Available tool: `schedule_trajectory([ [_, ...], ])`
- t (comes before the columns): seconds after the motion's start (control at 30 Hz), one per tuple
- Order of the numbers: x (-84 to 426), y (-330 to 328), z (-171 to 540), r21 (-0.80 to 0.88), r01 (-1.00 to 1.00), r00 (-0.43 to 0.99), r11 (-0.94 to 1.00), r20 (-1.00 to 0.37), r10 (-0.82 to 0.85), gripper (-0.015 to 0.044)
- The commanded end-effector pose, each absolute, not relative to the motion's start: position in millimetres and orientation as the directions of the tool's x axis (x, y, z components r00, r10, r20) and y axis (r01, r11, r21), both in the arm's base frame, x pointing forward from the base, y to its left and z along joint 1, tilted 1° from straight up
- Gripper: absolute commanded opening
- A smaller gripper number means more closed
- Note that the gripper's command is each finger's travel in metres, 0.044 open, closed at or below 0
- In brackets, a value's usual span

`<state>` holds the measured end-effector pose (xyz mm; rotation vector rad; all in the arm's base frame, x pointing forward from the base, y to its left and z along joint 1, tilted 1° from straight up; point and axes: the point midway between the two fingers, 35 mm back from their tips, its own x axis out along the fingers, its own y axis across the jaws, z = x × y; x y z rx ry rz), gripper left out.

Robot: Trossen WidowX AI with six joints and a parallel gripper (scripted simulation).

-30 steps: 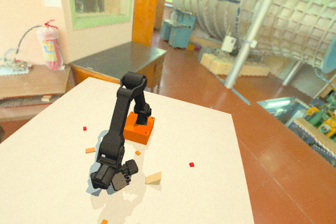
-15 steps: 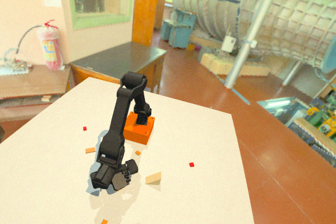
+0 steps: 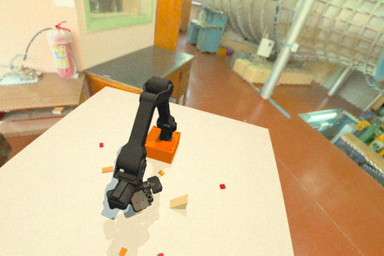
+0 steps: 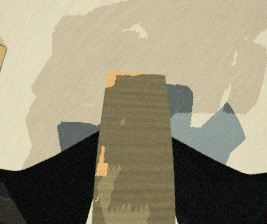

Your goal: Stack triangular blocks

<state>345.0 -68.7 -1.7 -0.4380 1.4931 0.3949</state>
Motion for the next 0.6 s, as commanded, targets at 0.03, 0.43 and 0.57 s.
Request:
schedule_trajectory([
  [0.03, 345.1, -68.8, -1.8, -0.037, -0.494, 0.044, 0.868, -0.999, -0.017, 0.0],
  [0.43, 345.2, -68.9, -1.8, -0.03, -0.272, 0.044, 0.962, -0.999, -0.018, 0.0],
  [0.57, 345.3, -69.0, -1.8, -0.026, -0.165, 0.045, 0.986, -0.999, -0.019, 0.0],
])
